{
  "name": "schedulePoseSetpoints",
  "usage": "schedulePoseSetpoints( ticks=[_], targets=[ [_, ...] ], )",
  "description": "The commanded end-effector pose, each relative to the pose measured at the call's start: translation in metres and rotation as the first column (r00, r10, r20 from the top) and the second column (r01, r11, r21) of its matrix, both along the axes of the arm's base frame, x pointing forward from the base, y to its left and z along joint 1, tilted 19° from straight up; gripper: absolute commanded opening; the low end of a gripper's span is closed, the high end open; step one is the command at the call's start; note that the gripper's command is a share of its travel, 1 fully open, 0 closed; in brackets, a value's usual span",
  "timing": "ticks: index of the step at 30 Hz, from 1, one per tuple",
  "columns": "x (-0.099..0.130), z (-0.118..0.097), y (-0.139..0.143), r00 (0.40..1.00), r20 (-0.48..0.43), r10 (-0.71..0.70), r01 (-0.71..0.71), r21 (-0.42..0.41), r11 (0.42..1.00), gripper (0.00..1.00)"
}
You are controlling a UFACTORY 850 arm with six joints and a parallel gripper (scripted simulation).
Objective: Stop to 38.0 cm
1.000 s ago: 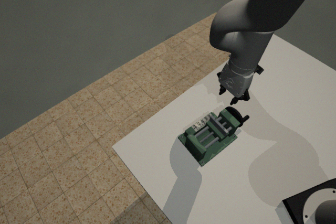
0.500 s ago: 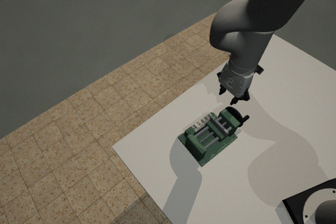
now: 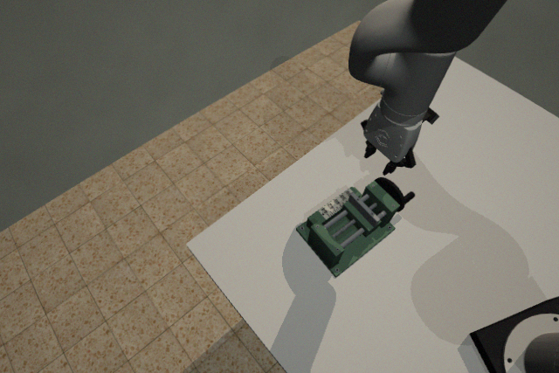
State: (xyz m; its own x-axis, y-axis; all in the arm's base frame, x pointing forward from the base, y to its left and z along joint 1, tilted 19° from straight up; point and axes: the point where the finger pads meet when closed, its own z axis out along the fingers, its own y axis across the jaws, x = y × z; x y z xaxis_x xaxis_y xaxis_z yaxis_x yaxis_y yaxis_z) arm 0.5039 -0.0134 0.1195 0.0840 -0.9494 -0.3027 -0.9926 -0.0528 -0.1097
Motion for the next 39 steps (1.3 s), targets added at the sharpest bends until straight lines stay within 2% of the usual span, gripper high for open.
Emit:
schedulePoseSetpoints(
  ticks=[1, 9, 14, 16, 20, 33, 36, 39],
  targets=[
    [0.001, 0.001, 0.0, 1.0, 0.002, 0.0, 0.0, 0.0, 1.0, 0.57],
    [-0.005, -0.001, -0.004, 1.0, 0.002, 0.0, 0.0, 0.0, 1.0, 0.57],
    [-0.053, -0.015, -0.032, 1.0, 0.002, 0.0, 0.0, 0.0, 1.0, 0.57],
    [-0.053, -0.015, -0.032, 1.0, 0.002, 0.0, 0.0, 0.0, 1.0, 0.57],
    [-0.081, -0.023, -0.049, 1.0, 0.002, 0.0, 0.0, 0.0, 1.0, 0.57],
    [-0.083, -0.03, -0.048, 1.0, 0.002, 0.0, 0.0, 0.0, 1.0, 0.57],
    [-0.081, -0.045, -0.043, 1.0, 0.002, 0.0, 0.0, 0.0, 1.0, 0.57],
    [-0.081, -0.05, -0.042, 1.0, 0.002, 0.0, 0.0, 0.0, 1.0, 0.57]
  ],
)
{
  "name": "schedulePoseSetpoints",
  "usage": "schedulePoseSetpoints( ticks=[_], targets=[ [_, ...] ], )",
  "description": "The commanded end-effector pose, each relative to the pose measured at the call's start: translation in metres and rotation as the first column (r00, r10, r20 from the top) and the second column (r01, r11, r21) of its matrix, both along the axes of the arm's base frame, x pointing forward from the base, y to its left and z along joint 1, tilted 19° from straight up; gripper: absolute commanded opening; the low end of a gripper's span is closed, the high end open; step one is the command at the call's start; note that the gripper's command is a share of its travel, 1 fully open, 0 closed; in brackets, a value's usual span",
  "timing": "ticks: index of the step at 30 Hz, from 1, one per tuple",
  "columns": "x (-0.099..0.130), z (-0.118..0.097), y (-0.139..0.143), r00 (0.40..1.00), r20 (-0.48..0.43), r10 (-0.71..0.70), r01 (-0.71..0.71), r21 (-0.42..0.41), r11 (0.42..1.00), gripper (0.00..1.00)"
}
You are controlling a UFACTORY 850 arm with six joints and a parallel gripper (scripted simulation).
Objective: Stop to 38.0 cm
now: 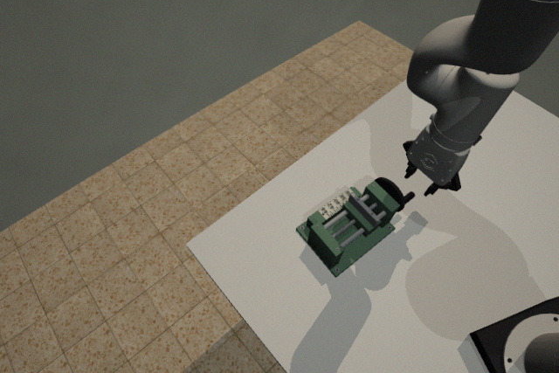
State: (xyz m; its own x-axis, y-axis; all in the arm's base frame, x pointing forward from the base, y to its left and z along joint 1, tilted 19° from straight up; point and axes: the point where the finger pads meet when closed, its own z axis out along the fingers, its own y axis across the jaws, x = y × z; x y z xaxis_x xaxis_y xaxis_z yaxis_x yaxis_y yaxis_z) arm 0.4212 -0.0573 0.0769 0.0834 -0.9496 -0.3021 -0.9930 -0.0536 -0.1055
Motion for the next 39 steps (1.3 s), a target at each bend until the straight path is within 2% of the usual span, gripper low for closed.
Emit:
schedulePoseSetpoints(
  ticks=[1, 16, 39],
  targets=[
    [0.002, -0.008, 0.002, 1.0, 0.006, -0.001, 0.001, 0.001, 1.0, 0.57],
    [0.003, -0.013, 0.004, 1.0, 0.006, -0.001, 0.001, 0.001, 1.0, 0.57],
    [0.008, -0.071, 0.023, 1.0, 0.006, -0.001, 0.001, 0.001, 1.0, 0.57]
  ],
)
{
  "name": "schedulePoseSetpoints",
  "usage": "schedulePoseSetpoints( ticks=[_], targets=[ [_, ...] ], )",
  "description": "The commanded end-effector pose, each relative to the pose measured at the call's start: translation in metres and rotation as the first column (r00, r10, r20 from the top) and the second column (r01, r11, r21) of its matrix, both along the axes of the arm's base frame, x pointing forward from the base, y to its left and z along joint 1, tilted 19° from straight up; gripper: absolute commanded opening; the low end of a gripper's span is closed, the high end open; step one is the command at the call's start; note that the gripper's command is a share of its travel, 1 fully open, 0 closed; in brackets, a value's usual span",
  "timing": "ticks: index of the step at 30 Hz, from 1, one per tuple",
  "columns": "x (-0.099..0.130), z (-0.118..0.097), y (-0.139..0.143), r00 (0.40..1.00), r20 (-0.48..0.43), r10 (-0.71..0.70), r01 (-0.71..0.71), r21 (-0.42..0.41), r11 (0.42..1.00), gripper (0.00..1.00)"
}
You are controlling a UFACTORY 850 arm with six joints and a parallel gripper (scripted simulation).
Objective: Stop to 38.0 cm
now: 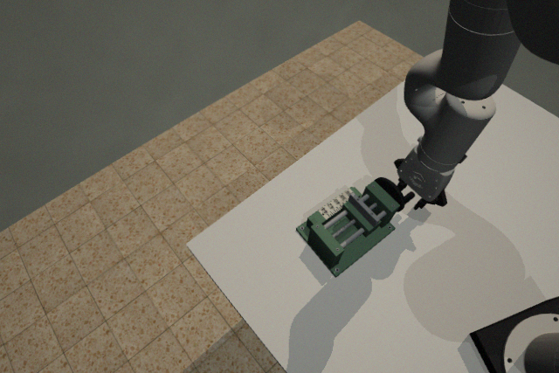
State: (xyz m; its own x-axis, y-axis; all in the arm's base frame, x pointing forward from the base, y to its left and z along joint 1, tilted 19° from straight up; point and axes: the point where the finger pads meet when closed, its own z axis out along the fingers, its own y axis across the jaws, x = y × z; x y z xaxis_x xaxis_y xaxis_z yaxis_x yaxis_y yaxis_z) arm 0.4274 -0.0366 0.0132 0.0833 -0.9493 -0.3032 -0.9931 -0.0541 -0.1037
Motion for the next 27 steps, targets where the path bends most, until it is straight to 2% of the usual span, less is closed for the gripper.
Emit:
schedulePoseSetpoints(
  ticks=[1, 18, 19, 27],
  targets=[
    [0.002, -0.0081, 0.0025, 1.0, 0.008, -0.002, 0.002, 0.0, 1.0, 0.57],
    [0.0022, -0.0104, 0.0032, 1.0, 0.008, -0.002, 0.002, 0.0, 1.0, 0.57],
    [0.0022, -0.0104, 0.0032, 1.0, 0.008, -0.002, 0.002, 0.0, 1.0, 0.06],
    [0.0022, -0.0104, 0.0032, 1.0, 0.008, -0.002, 0.002, 0.0, 1.0, 0.06]
  ],
)
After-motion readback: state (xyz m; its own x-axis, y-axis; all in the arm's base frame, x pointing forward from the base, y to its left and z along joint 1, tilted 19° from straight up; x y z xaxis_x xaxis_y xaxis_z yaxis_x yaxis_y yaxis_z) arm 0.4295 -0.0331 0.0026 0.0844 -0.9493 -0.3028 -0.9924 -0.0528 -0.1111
